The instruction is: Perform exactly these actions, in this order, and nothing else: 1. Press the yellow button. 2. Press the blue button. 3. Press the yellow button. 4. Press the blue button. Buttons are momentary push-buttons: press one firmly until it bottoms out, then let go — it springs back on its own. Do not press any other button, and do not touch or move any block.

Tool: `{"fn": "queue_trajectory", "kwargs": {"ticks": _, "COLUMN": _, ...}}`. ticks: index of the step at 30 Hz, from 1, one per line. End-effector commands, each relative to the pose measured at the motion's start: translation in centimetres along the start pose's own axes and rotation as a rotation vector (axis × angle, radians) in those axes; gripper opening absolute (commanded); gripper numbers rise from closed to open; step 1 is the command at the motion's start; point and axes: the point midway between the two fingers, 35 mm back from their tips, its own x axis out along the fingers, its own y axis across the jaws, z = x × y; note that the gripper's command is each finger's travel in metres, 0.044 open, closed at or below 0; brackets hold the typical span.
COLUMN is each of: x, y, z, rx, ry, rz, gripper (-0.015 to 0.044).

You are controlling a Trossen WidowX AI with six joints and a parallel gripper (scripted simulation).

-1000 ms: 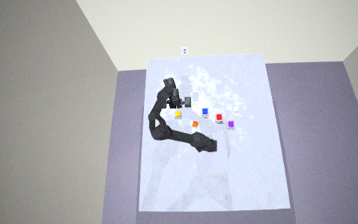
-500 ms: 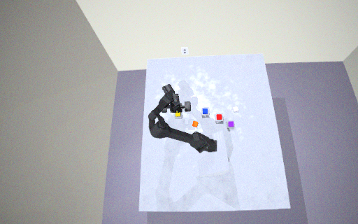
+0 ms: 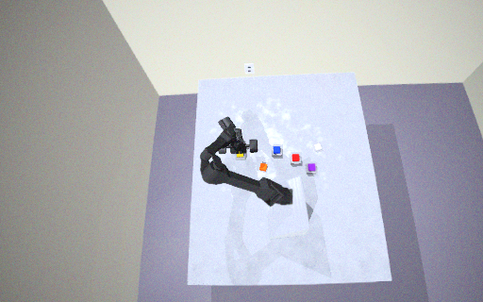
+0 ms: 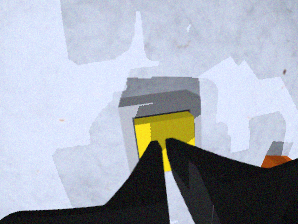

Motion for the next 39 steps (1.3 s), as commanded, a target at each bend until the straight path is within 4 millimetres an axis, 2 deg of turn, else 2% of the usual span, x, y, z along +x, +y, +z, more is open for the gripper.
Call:
{"fn": "queue_trajectory", "kwargs": {"ticks": 1, "x": 0.5, "y": -0.3, "z": -0.1, "rx": 0.009, "ry": 0.003, "rz": -0.007, "gripper": 0.0020}}
{"fn": "queue_trajectory", "kwargs": {"ticks": 19, "x": 0.5, "y": -0.3, "z": -0.1, "rx": 0.009, "ry": 0.003, "rz": -0.007, "gripper": 0.0020}}
{"fn": "queue_trajectory", "kwargs": {"ticks": 23, "x": -2.6, "y": -0.3, "z": 0.0, "rx": 0.008, "ry": 0.003, "rz": -0.008, "gripper": 0.0020}}
{"fn": "queue_trajectory", "kwargs": {"ticks": 28, "x": -3.1, "y": -0.3, "z": 0.0, "rx": 0.009, "ry": 0.003, "rz": -0.009, "gripper": 0.0020}}
{"fn": "queue_trajectory", "kwargs": {"ticks": 33, "x": -8.7, "y": -0.3, "z": 0.0, "rx": 0.008, "ry": 0.003, "rz": -0.012, "gripper": 0.0020}}
{"fn": "queue_trajectory", "kwargs": {"ticks": 37, "x": -9.0, "y": -0.2, "z": 0.0, "rx": 0.009, "ry": 0.003, "rz": -0.012, "gripper": 0.0020}}
{"fn": "queue_trajectory", "kwargs": {"ticks": 39, "x": -9.0, "y": -0.9, "z": 0.2, "rx": 0.009, "ry": 0.001, "rz": -0.017, "gripper": 0.0020}}
